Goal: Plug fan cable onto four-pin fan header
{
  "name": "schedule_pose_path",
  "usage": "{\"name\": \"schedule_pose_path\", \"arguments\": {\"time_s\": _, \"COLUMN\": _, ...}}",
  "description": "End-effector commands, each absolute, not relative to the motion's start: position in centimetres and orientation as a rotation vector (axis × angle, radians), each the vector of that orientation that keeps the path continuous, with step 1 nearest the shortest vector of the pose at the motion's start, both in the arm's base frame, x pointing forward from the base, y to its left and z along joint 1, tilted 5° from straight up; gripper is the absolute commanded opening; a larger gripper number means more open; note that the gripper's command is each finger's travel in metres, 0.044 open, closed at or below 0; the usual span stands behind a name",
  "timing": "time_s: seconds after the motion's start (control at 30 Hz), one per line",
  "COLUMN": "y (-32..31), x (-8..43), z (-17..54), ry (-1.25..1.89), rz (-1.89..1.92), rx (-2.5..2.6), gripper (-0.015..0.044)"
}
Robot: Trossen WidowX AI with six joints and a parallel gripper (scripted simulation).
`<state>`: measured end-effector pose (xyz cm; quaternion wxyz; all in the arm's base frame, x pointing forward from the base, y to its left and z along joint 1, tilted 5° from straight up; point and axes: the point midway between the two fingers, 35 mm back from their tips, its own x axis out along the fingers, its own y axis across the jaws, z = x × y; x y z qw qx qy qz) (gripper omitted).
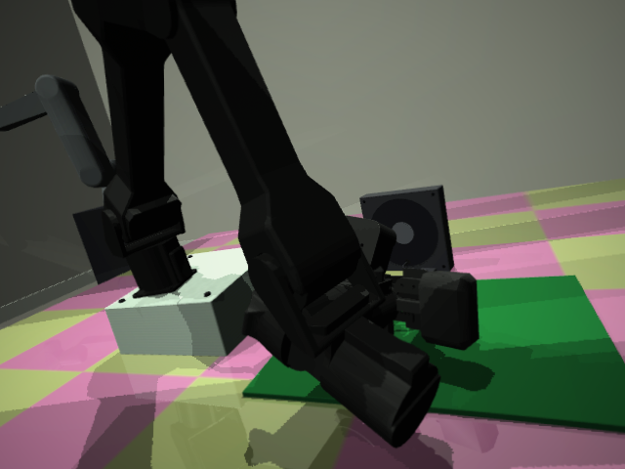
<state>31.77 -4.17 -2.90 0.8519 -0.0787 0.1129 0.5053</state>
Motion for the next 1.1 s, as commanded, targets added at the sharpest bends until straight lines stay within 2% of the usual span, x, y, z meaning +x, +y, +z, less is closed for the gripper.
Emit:
{"name": "schedule_pose_path", "arguments": {"time_s": 0.0, "y": -5.0, "x": 31.6, "z": -2.6, "ry": 0.244, "rz": 1.059, "rx": -0.180, "gripper": 0.0140}}
{"name": "schedule_pose_path", "arguments": {"time_s": 1.07, "y": -10.8, "x": 28.0, "z": 3.2, "ry": 0.238, "rz": 1.066, "rx": -0.177, "gripper": 0.0140}}
